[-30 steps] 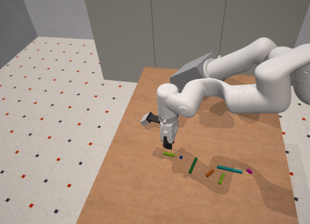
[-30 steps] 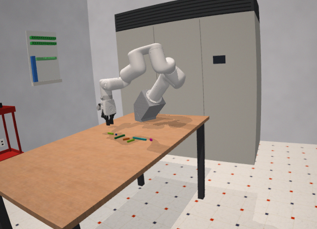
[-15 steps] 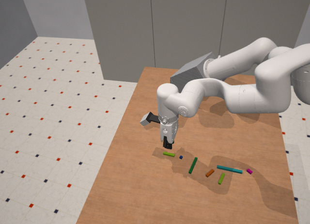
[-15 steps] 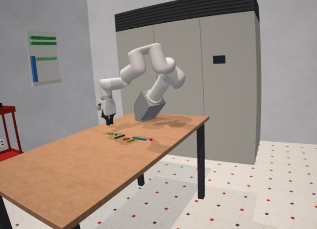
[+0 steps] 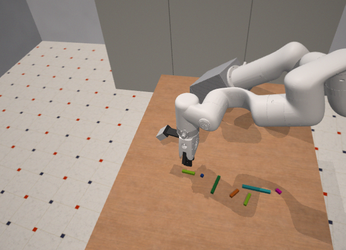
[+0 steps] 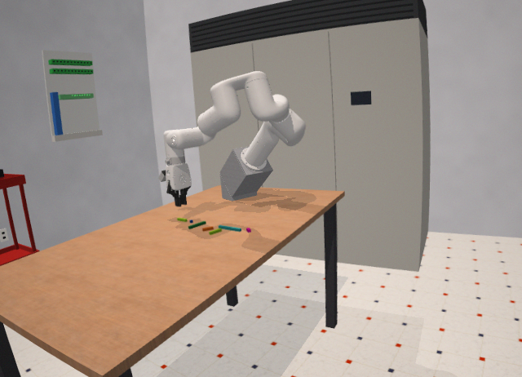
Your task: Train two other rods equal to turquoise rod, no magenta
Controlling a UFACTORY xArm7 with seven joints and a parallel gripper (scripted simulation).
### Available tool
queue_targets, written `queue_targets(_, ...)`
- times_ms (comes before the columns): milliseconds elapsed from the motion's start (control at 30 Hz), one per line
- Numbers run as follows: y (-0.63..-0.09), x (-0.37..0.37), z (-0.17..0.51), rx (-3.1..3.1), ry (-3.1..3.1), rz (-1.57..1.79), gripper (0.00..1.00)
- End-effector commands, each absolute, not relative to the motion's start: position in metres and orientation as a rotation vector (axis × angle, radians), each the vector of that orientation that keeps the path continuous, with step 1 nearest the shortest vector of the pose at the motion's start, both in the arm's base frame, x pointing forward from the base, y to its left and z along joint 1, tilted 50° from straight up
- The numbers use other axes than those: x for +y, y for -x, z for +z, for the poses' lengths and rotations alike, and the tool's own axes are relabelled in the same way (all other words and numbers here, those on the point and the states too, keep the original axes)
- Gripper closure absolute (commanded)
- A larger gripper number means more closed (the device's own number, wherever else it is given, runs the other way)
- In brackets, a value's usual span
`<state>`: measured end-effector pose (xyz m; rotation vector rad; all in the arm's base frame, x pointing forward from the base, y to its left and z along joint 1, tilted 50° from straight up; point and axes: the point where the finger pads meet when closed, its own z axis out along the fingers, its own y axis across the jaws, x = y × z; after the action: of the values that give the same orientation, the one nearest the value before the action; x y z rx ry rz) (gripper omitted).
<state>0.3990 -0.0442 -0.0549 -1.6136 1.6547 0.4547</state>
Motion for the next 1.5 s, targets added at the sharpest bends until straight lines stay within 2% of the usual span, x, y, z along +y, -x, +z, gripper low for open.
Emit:
queue_targets(0, -0.4, -0.046, -0.055, 1.657, 1.612, 0.45, 0.76)
queue_targets(1467, -0.413, -0.015, -0.084, 1.655, 1.611, 0.449, 0.76)
